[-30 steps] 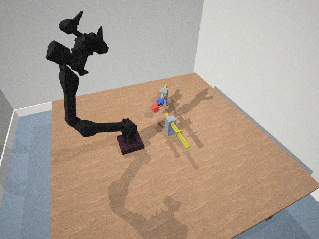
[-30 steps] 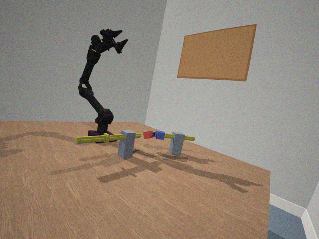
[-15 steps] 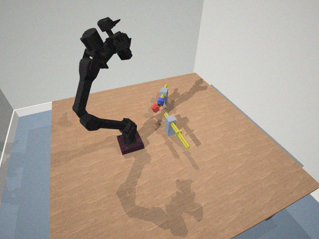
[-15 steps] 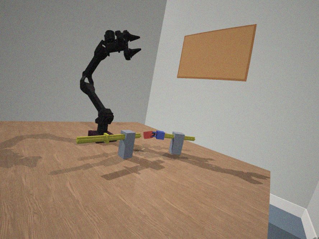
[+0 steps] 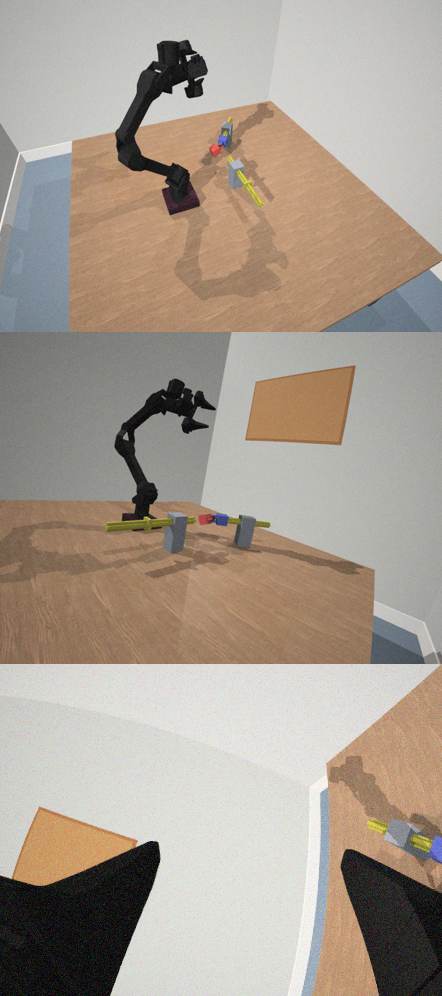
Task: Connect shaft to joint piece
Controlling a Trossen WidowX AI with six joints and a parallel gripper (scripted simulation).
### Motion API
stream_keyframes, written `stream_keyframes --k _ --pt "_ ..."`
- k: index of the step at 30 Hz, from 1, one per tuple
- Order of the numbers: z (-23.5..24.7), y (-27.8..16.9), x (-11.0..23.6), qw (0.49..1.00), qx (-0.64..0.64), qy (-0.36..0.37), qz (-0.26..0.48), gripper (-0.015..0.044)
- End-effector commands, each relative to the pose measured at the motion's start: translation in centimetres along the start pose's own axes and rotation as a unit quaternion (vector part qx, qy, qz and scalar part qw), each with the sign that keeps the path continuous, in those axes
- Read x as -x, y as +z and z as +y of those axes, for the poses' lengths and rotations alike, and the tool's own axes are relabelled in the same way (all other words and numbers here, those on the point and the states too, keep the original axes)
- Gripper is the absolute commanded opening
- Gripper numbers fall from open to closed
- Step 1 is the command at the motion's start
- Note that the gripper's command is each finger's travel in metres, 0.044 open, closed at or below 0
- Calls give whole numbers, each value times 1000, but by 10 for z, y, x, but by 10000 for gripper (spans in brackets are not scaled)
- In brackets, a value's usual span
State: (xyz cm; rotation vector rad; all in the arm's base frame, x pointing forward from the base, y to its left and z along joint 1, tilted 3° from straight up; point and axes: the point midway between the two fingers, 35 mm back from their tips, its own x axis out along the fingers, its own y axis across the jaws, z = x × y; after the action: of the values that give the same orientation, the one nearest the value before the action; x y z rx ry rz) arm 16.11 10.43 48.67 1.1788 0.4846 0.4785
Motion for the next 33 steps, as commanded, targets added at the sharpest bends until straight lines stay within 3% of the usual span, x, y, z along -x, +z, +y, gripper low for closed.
stream_keyframes --k 1,16,33 --pt "-28 -5 -24 998 11 -59 23 440" --pt "-128 -39 -76 956 63 -256 130 440" --pt "-229 -84 -79 843 138 -442 274 440"
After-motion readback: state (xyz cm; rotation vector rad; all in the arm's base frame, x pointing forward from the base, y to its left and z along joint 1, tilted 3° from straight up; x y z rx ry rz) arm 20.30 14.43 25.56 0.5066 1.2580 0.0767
